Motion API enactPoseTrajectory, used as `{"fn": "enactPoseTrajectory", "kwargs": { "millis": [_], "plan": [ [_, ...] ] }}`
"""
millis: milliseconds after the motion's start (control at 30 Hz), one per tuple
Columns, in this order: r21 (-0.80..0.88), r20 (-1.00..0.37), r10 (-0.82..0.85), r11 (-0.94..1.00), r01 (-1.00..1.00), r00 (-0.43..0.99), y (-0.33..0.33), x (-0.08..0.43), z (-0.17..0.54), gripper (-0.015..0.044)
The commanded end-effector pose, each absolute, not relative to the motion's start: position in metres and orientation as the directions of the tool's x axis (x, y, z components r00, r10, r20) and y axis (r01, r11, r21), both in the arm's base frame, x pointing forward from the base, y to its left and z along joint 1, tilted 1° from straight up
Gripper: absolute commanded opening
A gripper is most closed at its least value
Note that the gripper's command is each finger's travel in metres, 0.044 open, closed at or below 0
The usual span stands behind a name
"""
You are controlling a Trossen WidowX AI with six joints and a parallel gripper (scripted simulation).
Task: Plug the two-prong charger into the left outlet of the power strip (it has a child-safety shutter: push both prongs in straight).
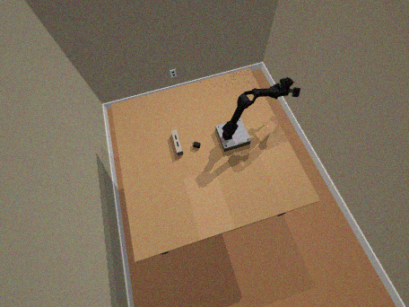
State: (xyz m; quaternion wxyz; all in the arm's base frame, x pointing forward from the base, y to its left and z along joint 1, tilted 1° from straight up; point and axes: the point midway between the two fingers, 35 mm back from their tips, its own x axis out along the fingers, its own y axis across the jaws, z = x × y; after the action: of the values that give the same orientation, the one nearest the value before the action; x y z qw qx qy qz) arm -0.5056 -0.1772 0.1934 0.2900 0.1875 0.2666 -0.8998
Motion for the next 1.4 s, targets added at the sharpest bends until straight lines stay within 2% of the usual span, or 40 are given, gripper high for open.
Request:
{"fn": "enactPoseTrajectory", "kwargs": {
  "millis": [0,33,600,1367],
  "plan": [
    [-0.370,-0.492,-0.423,-0.689,0.623,-0.761,-0.178,-0.505,0.193,0.0426],
    [-0.369,-0.493,-0.425,-0.688,0.625,-0.759,-0.179,-0.505,0.193,0.0440],
    [-0.282,-0.552,-0.538,-0.598,0.750,-0.637,-0.263,-0.449,0.180,0.0440],
    [-0.184,-0.620,-0.667,-0.388,0.903,-0.413,-0.362,-0.338,0.169,0.0440]
  ]
}}
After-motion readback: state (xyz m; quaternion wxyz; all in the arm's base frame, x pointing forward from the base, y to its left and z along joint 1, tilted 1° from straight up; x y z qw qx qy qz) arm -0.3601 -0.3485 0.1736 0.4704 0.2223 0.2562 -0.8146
